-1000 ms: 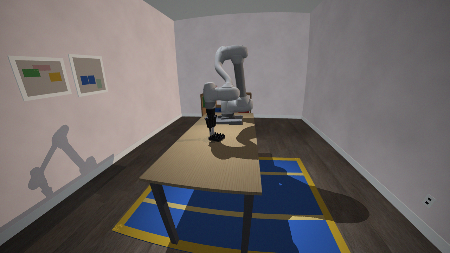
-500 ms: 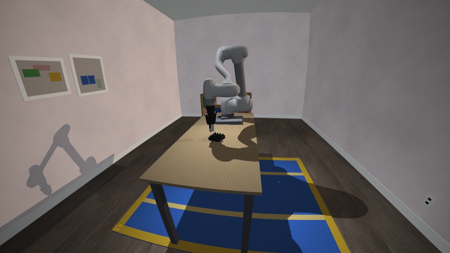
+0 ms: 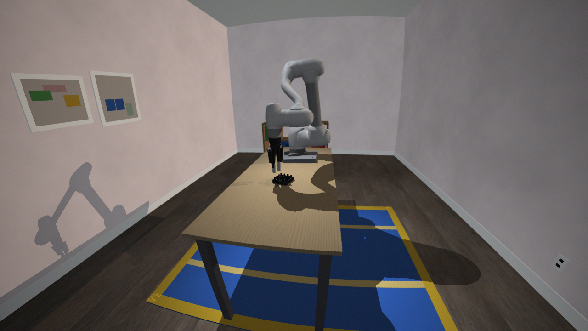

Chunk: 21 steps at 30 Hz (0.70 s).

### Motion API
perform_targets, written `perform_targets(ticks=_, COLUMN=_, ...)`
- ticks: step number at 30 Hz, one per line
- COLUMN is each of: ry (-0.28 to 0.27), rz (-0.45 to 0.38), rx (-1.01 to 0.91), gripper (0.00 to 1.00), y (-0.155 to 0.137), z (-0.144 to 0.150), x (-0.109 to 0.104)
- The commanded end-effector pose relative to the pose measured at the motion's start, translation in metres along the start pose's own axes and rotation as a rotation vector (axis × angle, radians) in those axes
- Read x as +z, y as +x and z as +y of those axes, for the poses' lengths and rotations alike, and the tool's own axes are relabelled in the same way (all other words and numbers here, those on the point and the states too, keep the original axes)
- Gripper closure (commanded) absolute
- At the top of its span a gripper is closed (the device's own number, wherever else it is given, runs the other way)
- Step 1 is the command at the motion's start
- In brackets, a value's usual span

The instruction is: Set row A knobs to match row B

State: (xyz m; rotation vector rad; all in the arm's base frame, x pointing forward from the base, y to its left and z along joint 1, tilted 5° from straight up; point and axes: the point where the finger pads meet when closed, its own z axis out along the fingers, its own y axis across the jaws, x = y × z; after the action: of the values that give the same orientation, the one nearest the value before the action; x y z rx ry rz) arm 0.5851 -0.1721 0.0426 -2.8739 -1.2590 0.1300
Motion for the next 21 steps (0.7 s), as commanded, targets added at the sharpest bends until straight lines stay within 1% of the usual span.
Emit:
perform_targets(ticks=1, ry=0.000, rz=0.000, rx=0.000, gripper=0.00, y=0.000, z=0.000, x=-0.002)
perform_targets(ticks=6, ry=0.000, rz=0.000, rx=0.000, gripper=0.00, y=0.000, z=0.000, x=-0.015)
perform_targets(ticks=8, ry=0.000, rz=0.000, rx=0.000, gripper=0.00, y=0.000, z=0.000, x=-0.015)
perform_targets(ticks=18, ry=0.000, rz=0.000, rx=0.000, gripper=0.00, y=0.000, z=0.000, x=-0.073)
perform_targets(ticks=21, ry=0.000, rz=0.000, rx=0.000, gripper=0.00, y=0.000, z=0.000, x=-0.087)
